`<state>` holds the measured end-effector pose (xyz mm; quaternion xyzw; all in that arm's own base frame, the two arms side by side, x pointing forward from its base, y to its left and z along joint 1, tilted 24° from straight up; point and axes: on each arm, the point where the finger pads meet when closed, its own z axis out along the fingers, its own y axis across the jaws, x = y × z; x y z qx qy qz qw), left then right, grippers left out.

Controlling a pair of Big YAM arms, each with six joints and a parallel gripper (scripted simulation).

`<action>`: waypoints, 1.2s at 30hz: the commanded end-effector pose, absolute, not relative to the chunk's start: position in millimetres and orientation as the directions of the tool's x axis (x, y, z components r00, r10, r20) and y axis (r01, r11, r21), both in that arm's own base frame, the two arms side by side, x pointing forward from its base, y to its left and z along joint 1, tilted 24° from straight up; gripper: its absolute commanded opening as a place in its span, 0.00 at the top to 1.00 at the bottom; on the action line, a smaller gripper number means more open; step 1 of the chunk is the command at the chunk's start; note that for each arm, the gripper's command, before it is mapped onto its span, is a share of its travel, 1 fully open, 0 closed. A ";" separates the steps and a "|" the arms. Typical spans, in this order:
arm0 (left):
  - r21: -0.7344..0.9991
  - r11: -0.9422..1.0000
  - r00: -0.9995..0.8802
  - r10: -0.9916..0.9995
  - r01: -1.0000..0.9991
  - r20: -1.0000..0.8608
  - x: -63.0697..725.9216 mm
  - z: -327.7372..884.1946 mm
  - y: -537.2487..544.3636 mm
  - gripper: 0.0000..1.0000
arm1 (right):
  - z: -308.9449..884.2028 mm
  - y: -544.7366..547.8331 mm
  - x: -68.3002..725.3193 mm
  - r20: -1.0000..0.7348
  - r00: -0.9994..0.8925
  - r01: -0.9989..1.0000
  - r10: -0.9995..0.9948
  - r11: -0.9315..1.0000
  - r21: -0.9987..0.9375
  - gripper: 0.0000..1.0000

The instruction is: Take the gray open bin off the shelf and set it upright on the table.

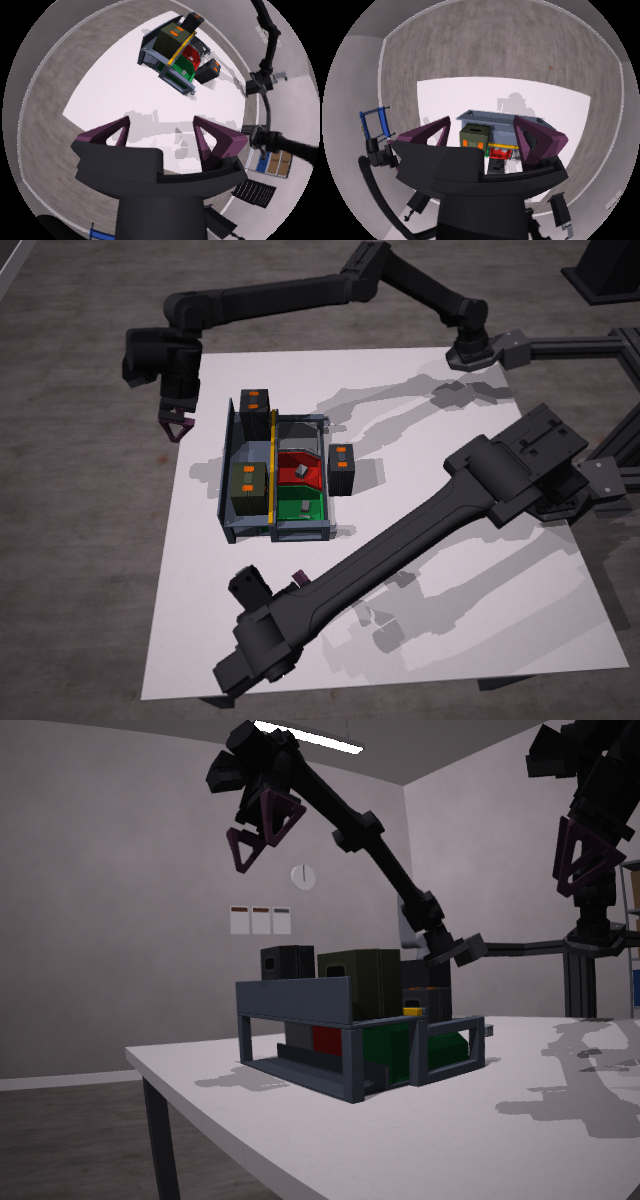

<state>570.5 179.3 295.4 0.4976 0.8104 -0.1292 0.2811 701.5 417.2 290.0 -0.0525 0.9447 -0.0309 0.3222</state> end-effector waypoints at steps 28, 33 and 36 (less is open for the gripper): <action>0.407 0.913 -0.723 0.266 -0.024 -0.638 402.5 411.4 433.8 0.00 | 312.7 420.3 700.4 -0.636 -0.764 -0.080 -0.107 0.994 -0.070 0.00; 0.438 0.849 -0.690 0.128 -0.295 -0.712 339.4 443.7 472.9 0.00 | 312.7 420.3 700.4 -0.636 -0.764 -0.080 -0.107 0.994 -0.070 0.00; 0.440 0.779 -0.644 0.061 -0.447 -0.763 298.9 463.9 490.0 0.00 | 312.7 420.3 700.4 -0.636 -0.764 -0.080 -0.107 0.994 -0.070 0.00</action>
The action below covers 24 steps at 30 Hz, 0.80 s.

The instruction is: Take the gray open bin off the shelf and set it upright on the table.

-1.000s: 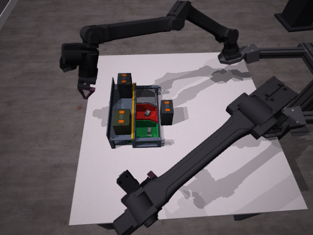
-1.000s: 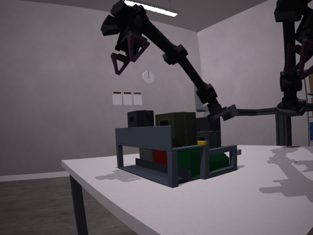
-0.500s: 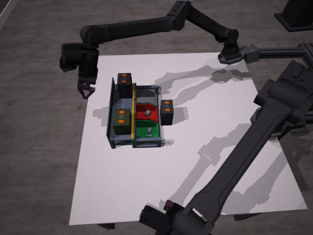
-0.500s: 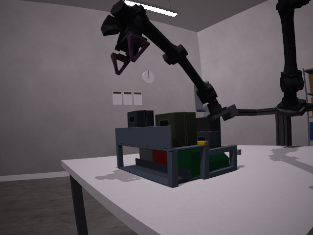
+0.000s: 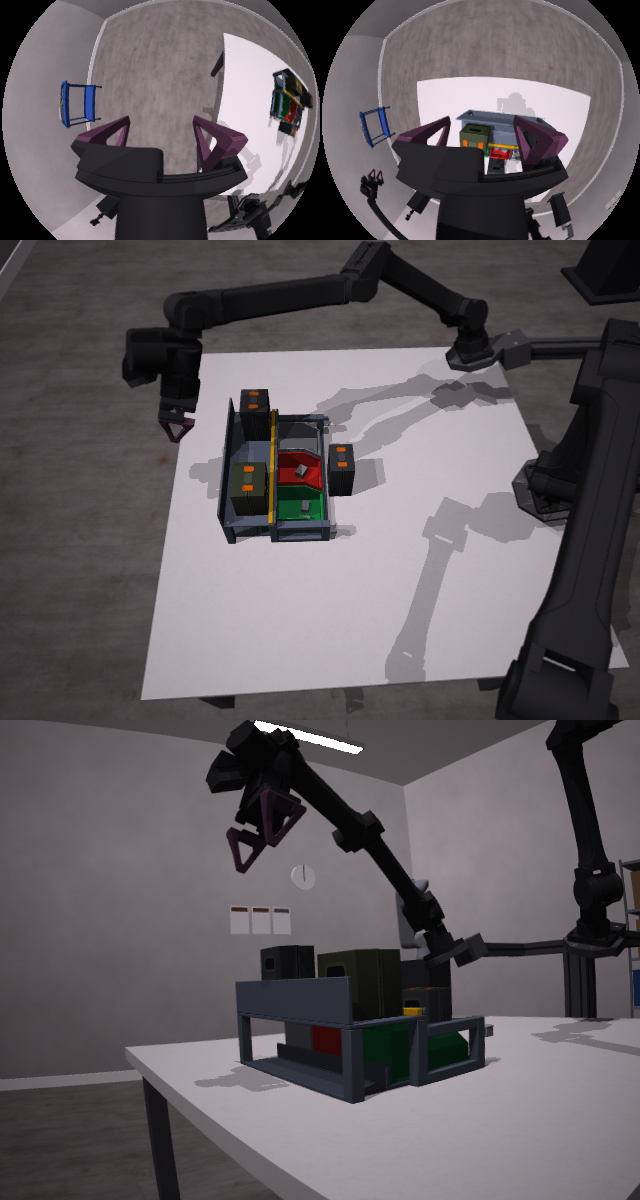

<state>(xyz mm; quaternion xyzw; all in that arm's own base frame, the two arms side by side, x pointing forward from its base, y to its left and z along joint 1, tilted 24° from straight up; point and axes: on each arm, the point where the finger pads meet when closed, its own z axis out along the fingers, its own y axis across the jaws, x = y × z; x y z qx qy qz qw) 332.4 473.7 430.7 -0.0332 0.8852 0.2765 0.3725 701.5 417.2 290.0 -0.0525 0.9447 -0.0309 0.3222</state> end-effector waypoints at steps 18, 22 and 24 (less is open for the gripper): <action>0.250 0.267 -0.255 0.015 -0.931 -0.967 98.8 559.1 499.7 0.00 | 312.7 420.3 700.4 -0.636 -0.764 -0.080 -0.107 0.994 -0.070 0.00; 0.183 0.167 -0.174 0.062 -0.969 -0.983 63.3 575.5 488.2 0.00 | 312.7 420.3 700.4 -0.636 -0.764 -0.080 -0.107 0.994 -0.070 0.00; 0.183 0.167 -0.174 0.062 -0.969 -0.983 63.3 575.5 488.2 0.00 | 312.7 420.3 700.4 -0.636 -0.764 -0.080 -0.107 0.994 -0.070 0.00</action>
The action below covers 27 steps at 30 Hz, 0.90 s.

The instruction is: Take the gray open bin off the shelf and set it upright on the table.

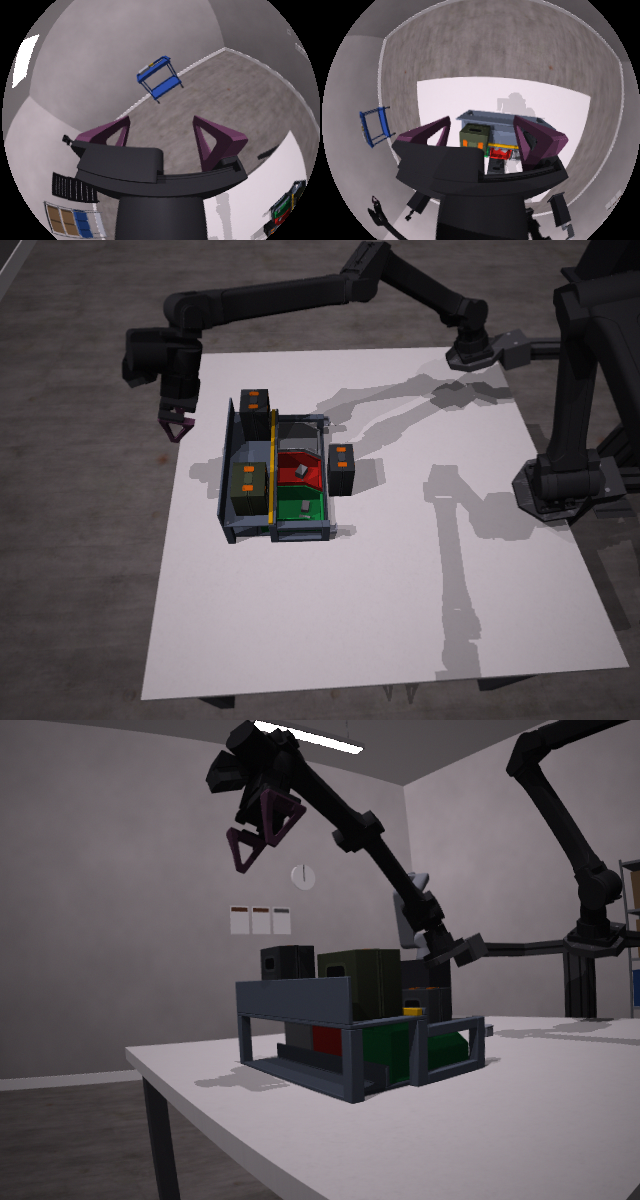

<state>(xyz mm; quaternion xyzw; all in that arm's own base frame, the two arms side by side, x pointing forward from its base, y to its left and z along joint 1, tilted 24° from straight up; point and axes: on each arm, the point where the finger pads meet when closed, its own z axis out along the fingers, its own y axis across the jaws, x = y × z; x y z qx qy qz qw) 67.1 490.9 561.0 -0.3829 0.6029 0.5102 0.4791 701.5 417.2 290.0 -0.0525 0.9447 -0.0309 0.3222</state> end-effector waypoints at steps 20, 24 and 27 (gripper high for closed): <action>0.008 -0.024 -0.013 0.221 -1.000 -0.975 -10.4 609.2 448.1 0.00 | 312.7 420.3 700.4 -0.636 -0.764 -0.080 -0.107 0.994 -0.070 0.00; 0.001 -0.030 -0.008 0.228 -1.000 -0.974 -12.8 610.3 446.3 0.00 | 312.7 420.3 700.4 -0.636 -0.764 -0.080 -0.107 0.994 -0.070 0.00; 0.000 -0.030 -0.007 0.229 -1.000 -0.973 -13.1 610.5 446.1 0.00 | 312.7 420.3 700.4 -0.636 -0.764 -0.080 -0.107 0.994 -0.070 0.00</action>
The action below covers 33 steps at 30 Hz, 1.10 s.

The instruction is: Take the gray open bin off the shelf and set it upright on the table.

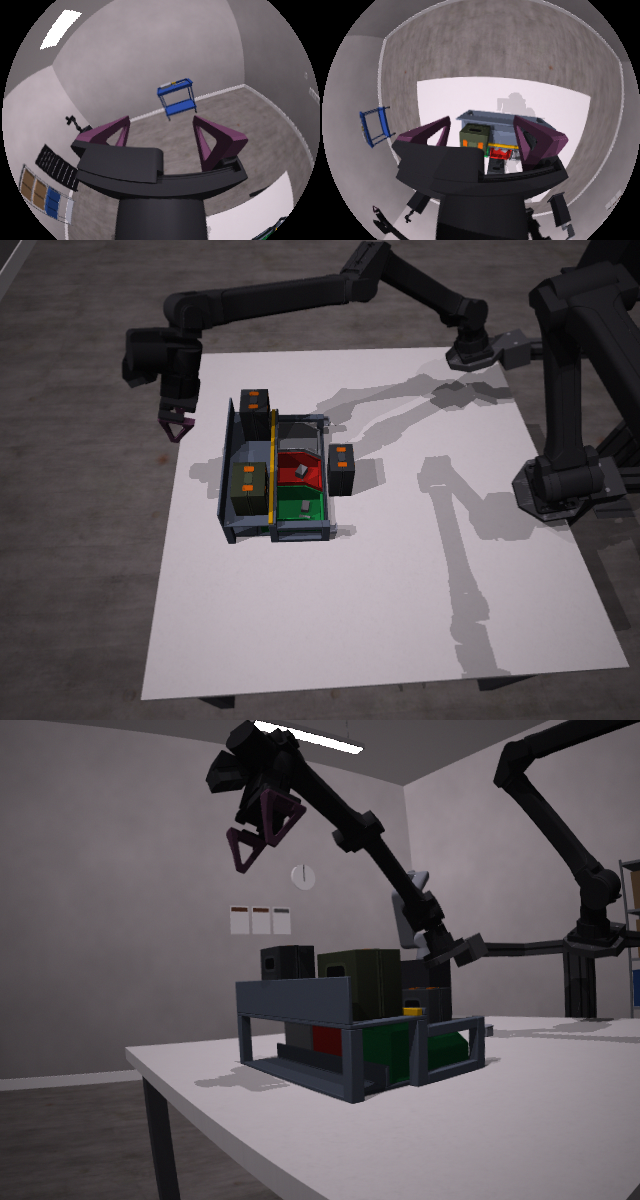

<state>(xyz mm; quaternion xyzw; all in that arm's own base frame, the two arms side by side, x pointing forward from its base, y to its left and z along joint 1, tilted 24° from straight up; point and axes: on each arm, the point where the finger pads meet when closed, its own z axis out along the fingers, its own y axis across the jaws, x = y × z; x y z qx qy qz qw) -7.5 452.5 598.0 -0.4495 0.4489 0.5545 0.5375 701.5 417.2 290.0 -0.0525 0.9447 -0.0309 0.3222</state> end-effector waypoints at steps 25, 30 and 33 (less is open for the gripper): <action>0.000 -0.030 -0.007 0.229 -1.000 -0.973 -13.1 610.5 446.1 0.00 | 310.8 418.5 697.9 -0.629 -0.769 -0.085 -0.116 0.993 -0.079 0.00; 0.000 -0.030 -0.007 0.229 -1.000 -0.973 -13.1 610.5 446.1 0.00 | 317.2 418.0 697.5 -0.637 -0.761 -0.092 -0.120 0.993 -0.076 0.00; 0.000 -0.030 -0.007 0.229 -1.000 -0.973 -13.1 610.5 446.1 0.00 | 318.9 417.2 696.7 -0.638 -0.760 -0.096 -0.124 0.992 -0.078 0.00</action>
